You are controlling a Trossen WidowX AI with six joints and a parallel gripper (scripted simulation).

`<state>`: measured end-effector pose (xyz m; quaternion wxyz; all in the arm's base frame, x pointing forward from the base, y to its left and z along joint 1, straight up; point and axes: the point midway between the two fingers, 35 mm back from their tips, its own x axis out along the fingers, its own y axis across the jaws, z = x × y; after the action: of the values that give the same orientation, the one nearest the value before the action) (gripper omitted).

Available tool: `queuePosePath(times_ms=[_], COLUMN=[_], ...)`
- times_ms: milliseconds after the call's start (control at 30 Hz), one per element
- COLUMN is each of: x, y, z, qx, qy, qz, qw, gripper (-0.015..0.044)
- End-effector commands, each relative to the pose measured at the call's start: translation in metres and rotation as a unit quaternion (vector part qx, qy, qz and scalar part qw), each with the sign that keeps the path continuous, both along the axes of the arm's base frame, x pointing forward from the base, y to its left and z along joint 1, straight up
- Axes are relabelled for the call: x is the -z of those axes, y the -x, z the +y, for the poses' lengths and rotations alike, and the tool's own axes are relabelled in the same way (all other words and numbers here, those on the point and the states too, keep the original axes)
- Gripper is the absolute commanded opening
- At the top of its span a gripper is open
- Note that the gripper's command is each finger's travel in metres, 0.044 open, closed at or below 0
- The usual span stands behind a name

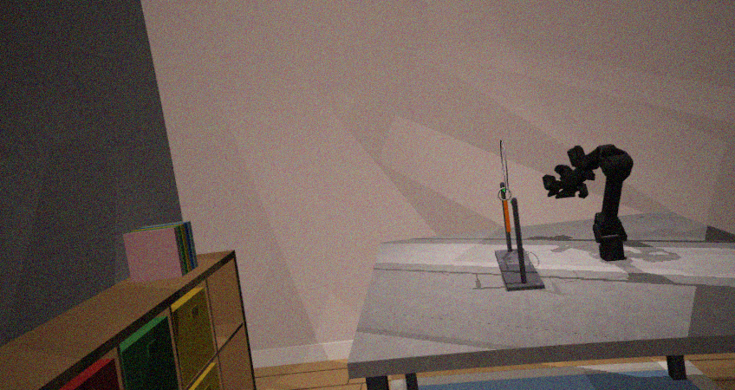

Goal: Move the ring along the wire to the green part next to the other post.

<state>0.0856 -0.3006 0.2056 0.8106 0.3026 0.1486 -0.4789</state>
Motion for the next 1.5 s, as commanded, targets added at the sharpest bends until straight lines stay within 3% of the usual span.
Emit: queuePosePath(times_ms=[0,400,800,1000,1467], x=[0.013,0.062,0.105,0.104,0.069], y=[-0.022,-0.080,-0.107,-0.110,-0.154], z=[0.021,0.101,0.182,0.185,0.179], qx=[-0.056,-0.243,-0.395,-0.404,-0.474], qy=[0.019,0.077,0.140,0.147,0.263], qz=[-0.009,-0.048,-0.081,-0.082,-0.071], qw=[0.998,0.966,0.905,0.899,0.837], gripper=[0.0160,0.0160,0.0160,0.0160,0.0160])
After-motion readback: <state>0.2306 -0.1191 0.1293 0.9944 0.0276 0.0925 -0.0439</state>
